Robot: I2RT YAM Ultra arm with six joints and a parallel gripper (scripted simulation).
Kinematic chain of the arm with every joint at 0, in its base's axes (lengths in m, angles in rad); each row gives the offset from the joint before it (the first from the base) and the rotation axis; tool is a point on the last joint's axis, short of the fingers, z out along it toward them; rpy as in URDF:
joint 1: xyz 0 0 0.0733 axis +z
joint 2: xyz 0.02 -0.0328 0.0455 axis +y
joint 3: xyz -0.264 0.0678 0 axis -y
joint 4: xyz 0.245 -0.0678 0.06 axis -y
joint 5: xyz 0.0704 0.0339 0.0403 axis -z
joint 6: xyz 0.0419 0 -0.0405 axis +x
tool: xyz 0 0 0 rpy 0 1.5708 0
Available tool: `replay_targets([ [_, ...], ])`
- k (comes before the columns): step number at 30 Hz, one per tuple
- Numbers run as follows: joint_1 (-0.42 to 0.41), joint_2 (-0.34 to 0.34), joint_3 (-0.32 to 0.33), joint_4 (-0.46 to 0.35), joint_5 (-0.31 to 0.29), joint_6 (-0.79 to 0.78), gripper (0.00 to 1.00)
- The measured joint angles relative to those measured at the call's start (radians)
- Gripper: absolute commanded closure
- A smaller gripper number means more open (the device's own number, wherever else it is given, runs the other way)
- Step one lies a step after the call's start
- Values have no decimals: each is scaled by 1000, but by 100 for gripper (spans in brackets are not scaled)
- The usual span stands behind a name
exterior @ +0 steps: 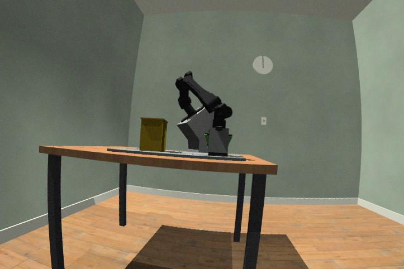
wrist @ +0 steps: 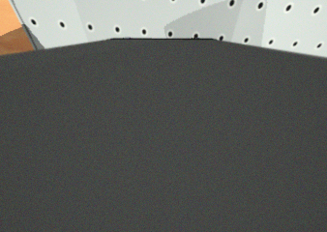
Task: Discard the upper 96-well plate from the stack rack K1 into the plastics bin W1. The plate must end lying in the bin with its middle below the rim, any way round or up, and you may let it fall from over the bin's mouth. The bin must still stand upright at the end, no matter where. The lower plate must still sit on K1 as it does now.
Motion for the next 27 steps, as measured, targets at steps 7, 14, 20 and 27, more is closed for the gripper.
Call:
replay_targets([
  [7, 0, 0, 0, 0, 0, 0, 100],
  [14, 0, 0, 0, 0, -3, -2, 100],
  [20, 0, 0, 0, 0, -3, -2, 100],
  [27, 0, 0, 0, 0, -3, -2, 100],
])
